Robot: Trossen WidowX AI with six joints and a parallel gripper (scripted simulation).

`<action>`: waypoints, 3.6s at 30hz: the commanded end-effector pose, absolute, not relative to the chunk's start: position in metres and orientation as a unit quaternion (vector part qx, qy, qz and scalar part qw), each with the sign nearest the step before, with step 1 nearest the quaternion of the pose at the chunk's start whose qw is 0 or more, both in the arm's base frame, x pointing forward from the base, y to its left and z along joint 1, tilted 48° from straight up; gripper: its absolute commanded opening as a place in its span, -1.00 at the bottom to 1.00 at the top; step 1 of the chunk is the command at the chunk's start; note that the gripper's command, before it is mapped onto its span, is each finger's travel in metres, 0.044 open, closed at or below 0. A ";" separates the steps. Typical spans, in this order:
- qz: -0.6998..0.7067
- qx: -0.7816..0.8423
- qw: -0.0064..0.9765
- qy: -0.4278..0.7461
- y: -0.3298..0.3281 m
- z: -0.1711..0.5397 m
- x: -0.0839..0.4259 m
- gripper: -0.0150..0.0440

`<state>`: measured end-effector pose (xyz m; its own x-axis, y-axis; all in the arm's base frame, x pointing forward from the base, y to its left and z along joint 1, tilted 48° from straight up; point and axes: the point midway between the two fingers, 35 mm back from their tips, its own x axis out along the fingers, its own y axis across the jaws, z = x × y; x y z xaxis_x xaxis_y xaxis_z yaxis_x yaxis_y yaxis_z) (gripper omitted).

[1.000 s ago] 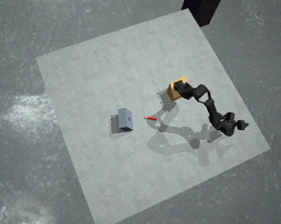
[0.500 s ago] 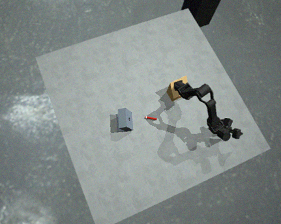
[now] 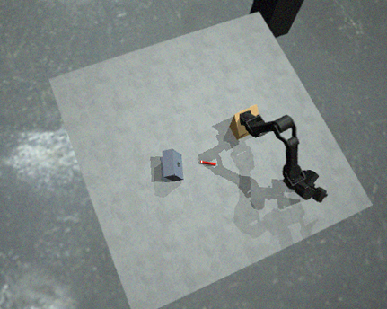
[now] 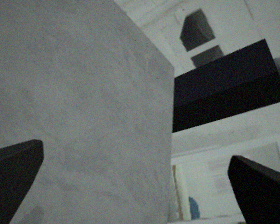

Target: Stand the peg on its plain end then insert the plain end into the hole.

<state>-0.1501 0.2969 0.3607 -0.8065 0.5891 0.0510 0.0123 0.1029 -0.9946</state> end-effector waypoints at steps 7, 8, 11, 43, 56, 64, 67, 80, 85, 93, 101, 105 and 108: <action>0.679 -0.245 0.265 -0.640 0.318 0.351 -0.118 1.00; 0.683 -0.248 0.269 -0.632 0.320 0.349 -0.114 1.00; 0.694 -0.258 0.283 -0.609 0.326 0.346 -0.102 1.00; 0.767 -0.312 0.452 -0.332 0.360 0.304 0.035 1.00; 0.753 -0.309 0.535 -0.225 0.351 0.292 0.094 1.00; 0.749 -0.295 0.576 -0.142 0.344 0.274 0.126 1.00; 0.746 -0.287 0.591 -0.107 0.339 0.266 0.138 1.00; 0.721 -0.228 0.651 0.071 0.315 0.225 0.187 1.00; 0.702 -0.195 0.670 0.142 0.302 0.209 0.204 1.00; 0.662 -0.136 0.694 0.250 0.280 0.184 0.227 1.00; 0.612 -0.071 0.706 0.349 0.256 0.161 0.243 1.00; 0.583 -0.040 0.711 0.391 0.243 0.151 0.251 1.00; 0.560 -0.016 0.713 0.421 0.233 0.143 0.257 1.00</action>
